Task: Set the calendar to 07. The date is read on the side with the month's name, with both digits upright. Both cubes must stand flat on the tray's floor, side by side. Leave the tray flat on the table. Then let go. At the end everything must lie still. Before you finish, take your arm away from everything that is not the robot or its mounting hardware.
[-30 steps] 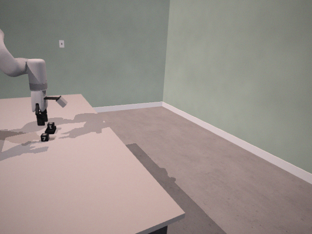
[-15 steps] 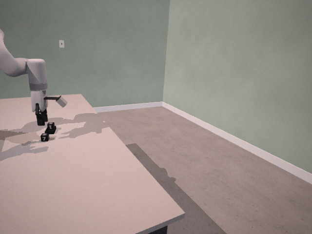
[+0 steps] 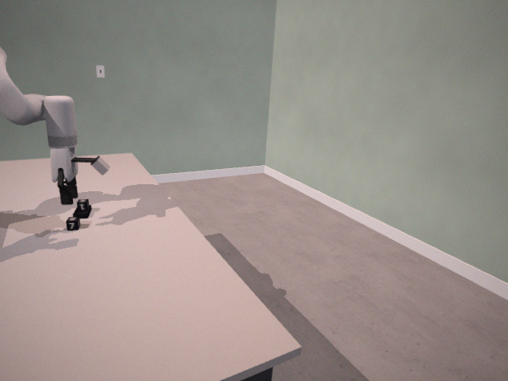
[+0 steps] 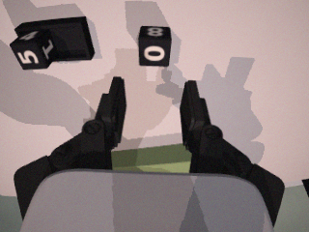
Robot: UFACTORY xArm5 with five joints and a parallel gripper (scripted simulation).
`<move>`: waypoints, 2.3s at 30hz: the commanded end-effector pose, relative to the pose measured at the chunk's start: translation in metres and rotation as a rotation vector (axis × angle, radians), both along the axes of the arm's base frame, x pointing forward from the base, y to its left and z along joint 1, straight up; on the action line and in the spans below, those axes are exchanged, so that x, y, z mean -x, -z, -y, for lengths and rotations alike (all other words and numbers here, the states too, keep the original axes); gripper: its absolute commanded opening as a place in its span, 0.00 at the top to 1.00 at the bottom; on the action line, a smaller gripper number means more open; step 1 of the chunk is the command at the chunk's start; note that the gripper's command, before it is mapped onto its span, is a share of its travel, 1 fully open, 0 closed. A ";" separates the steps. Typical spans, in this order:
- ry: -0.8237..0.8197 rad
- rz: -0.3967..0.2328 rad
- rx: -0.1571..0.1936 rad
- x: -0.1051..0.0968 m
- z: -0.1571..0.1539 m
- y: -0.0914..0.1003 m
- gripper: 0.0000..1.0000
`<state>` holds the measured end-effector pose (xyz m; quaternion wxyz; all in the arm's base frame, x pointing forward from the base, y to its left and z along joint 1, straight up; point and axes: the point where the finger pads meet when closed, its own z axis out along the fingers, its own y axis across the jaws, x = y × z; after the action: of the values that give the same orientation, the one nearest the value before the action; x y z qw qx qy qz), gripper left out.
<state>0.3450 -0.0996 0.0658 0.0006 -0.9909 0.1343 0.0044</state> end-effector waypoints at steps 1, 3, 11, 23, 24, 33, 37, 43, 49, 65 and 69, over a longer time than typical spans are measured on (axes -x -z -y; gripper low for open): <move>0.000 0.003 0.001 -0.001 0.000 -0.001 0.51; 0.000 0.003 0.001 -0.001 0.000 -0.001 0.51; 0.000 0.003 0.001 -0.001 0.000 0.002 0.51; 0.000 0.003 0.001 -0.001 0.000 0.012 0.51; 0.000 0.003 0.001 -0.001 0.000 0.014 0.51; 0.000 0.003 0.001 -0.001 0.000 0.028 0.51; 0.000 0.003 0.001 -0.001 0.000 0.031 0.51; 0.000 0.003 0.001 -0.001 -0.001 0.040 0.51; 0.000 0.003 0.001 -0.001 -0.001 0.046 0.51; 0.000 0.003 0.001 -0.001 -0.001 0.050 0.51; 0.000 0.003 0.001 -0.001 -0.001 0.050 0.51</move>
<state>0.3448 -0.0983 0.0145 0.0006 -0.9909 0.1345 0.0042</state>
